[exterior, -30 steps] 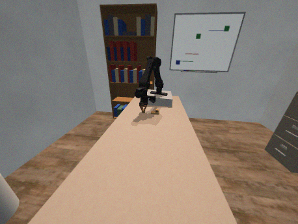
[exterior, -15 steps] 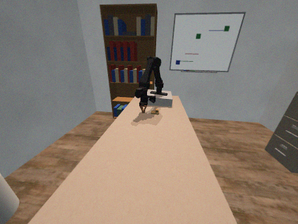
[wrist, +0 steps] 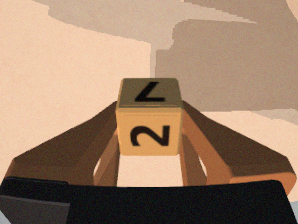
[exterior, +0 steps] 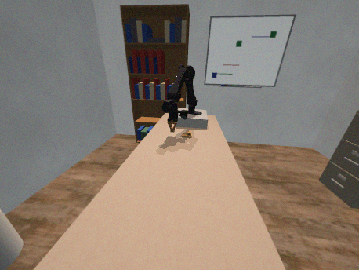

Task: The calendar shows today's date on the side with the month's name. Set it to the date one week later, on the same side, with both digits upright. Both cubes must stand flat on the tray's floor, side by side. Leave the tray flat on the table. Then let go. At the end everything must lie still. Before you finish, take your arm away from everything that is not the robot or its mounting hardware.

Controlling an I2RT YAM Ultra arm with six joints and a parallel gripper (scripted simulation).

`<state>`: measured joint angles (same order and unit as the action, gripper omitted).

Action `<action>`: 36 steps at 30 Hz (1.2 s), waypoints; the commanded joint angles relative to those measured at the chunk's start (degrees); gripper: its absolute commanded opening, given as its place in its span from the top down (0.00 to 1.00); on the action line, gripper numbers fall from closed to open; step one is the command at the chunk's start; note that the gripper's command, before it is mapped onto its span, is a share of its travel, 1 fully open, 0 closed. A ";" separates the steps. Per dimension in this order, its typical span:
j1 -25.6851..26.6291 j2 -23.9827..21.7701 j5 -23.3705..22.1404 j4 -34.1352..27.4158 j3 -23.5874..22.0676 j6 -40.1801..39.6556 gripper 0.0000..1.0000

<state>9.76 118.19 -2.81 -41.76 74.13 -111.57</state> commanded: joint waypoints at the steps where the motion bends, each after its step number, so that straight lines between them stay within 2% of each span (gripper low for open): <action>1: 0.10 -1.84 -0.35 -4.24 1.47 -0.16 0.74; 9: 0.50 -6.12 -0.36 -13.53 6.48 -0.55 0.74; 22: 0.36 -6.45 -0.36 -14.25 6.86 -0.42 0.74; 24: -2.44 -7.69 -0.22 -14.29 5.80 2.45 0.74; 27: -10.65 -11.31 0.20 -14.40 2.69 10.82 0.74; 30: -13.45 -12.55 0.34 -14.44 1.62 13.68 0.74; 36: -13.62 -12.62 0.34 -14.44 1.56 13.84 0.74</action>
<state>-4.60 105.97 -2.52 -56.12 75.48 -99.24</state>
